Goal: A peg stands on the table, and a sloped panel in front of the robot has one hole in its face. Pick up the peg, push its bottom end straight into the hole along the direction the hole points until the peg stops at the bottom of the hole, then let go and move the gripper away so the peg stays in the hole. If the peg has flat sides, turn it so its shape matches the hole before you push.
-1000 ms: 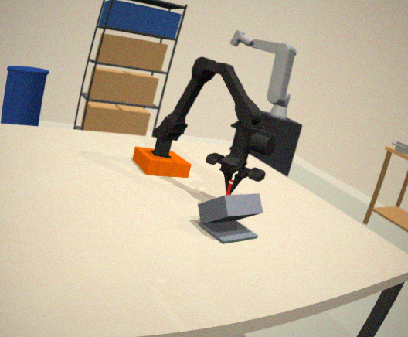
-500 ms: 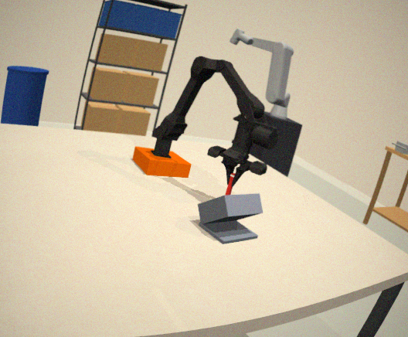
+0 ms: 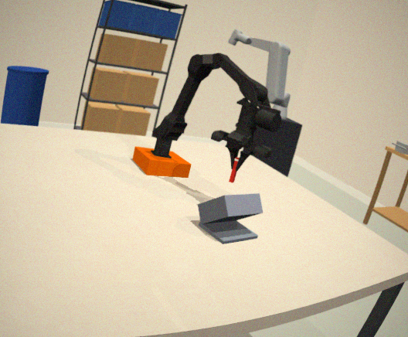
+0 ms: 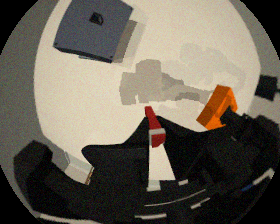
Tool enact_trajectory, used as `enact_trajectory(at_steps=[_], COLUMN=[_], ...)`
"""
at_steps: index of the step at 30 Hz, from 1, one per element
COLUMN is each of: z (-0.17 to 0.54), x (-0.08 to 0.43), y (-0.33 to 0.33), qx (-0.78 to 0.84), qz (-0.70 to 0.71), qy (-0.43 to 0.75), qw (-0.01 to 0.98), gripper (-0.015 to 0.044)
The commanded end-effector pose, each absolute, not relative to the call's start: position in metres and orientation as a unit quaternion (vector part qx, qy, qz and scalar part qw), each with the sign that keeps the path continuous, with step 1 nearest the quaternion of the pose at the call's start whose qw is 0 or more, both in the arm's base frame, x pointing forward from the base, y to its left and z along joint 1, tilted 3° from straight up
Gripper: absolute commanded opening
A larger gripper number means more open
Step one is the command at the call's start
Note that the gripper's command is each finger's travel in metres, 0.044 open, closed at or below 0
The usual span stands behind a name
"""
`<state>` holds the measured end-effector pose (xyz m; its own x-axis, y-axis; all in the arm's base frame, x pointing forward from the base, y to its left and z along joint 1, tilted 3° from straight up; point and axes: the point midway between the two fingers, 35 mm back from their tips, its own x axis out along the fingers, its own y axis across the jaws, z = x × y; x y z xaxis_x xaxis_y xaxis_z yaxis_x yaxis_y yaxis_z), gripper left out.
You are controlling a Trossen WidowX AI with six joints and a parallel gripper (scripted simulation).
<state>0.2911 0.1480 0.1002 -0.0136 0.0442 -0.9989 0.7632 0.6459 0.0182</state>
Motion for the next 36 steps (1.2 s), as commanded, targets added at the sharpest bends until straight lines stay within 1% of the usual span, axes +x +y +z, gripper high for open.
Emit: enact_trajectory(at_steps=[1, 36], z=[0.105, 0.113], x=[0.292, 0.315], y=[0.147, 0.126], qx=[0.309, 0.267], qz=[-0.277, -0.153], qy=[0.654, 0.646], qw=[0.633, 0.698], gripper=[0.0000, 0.0000])
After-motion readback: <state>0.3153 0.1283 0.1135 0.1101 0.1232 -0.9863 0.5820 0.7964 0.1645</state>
